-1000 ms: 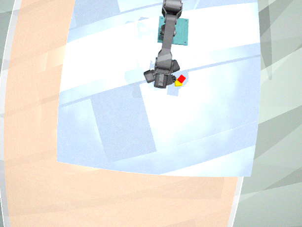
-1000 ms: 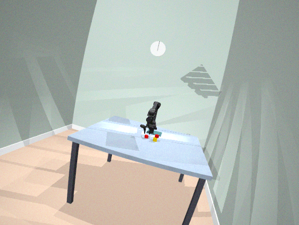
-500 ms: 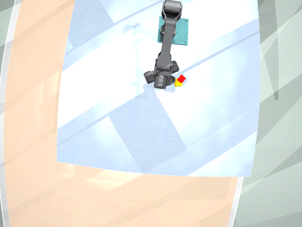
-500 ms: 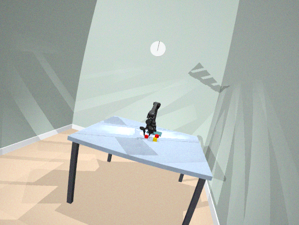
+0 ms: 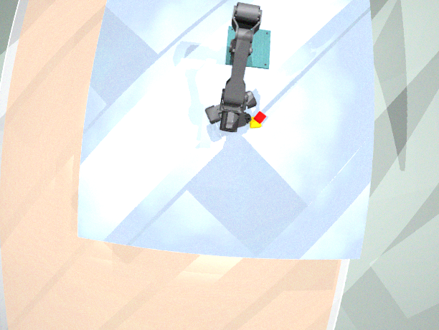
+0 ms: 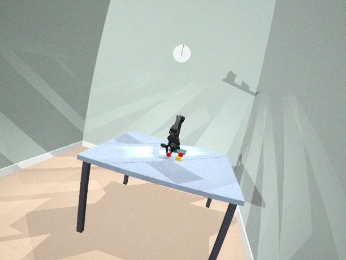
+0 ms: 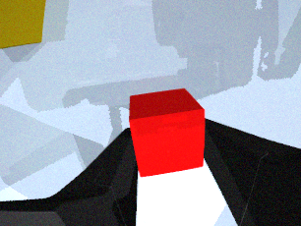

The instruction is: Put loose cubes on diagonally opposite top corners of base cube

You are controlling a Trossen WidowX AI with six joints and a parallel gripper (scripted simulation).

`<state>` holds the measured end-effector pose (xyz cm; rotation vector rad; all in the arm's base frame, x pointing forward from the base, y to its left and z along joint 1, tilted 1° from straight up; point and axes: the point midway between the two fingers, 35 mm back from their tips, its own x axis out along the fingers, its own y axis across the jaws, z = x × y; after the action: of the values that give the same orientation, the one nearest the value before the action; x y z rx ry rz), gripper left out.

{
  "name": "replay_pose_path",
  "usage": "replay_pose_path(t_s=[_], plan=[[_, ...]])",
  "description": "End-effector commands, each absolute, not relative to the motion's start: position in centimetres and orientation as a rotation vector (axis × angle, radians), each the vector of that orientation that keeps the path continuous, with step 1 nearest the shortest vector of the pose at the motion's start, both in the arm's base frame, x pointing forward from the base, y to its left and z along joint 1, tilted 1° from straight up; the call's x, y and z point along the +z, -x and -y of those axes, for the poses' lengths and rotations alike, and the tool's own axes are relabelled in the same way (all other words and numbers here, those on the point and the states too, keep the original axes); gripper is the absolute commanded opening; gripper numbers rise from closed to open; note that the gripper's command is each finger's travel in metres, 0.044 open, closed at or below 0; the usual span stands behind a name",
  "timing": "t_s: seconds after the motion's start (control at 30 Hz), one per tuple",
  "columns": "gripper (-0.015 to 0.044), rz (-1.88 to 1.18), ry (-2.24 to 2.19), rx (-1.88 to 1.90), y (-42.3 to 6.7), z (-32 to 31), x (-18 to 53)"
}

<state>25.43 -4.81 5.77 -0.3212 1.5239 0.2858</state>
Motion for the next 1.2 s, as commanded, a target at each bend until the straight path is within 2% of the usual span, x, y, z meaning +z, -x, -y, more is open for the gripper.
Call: replay_pose_path(t_s=[0.0, 1.17], plan=[[0.0105, -1.518, 0.324, 0.288, -25.7, 4.8, 6.8], [0.0105, -1.523, 0.27, 0.237, -25.5, 4.2, 16.2]])
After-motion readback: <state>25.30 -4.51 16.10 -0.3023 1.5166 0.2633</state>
